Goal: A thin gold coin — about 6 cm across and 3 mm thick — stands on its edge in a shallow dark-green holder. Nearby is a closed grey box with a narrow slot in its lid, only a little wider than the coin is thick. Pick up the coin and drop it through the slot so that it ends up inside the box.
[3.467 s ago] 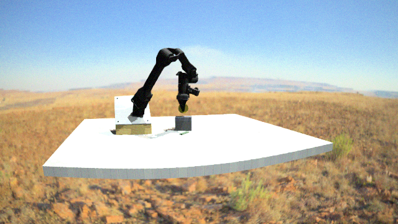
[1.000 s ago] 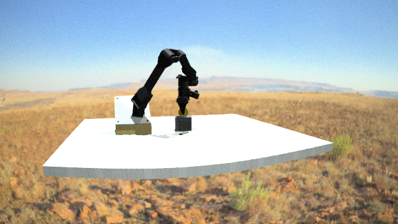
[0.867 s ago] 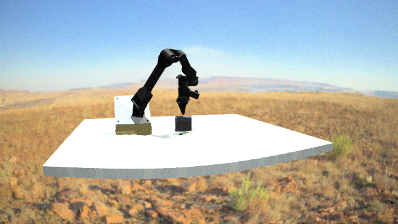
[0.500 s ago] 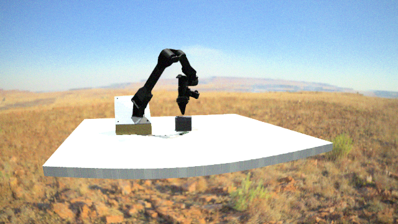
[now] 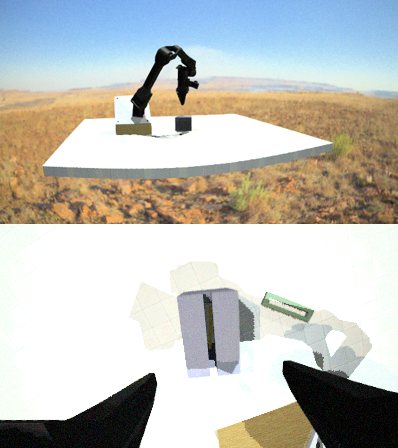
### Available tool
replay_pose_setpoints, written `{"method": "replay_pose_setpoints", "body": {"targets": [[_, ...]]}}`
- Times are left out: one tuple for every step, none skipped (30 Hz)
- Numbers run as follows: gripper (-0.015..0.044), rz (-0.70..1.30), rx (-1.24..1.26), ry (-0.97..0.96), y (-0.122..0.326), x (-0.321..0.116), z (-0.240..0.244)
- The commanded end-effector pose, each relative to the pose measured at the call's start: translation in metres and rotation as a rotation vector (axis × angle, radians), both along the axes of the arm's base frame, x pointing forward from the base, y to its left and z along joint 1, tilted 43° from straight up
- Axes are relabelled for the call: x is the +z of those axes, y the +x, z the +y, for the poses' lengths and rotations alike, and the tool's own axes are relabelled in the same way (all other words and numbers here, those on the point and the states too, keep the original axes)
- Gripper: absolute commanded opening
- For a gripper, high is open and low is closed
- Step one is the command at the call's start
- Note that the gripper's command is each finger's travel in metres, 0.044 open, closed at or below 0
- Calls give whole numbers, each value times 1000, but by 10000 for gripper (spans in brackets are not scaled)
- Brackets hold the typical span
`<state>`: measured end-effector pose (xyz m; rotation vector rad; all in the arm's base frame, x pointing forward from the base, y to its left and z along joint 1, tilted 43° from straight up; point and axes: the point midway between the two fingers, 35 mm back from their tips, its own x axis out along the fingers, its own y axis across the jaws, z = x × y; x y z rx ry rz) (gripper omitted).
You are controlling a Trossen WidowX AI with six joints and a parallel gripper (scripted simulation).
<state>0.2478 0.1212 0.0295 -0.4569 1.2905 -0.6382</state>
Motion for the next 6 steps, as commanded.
{"method": "replay_pose_setpoints", "body": {"targets": [[440,2,-10,-1,-2,5,3],[440,2,-10,-1,-2,5,3],[440,2,-10,-1,-2,5,3],[440,2,-10,-1,-2,5,3],[440,2,-10,-1,-2,5,3],[440,2,-10,-1,-2,5,3]]}}
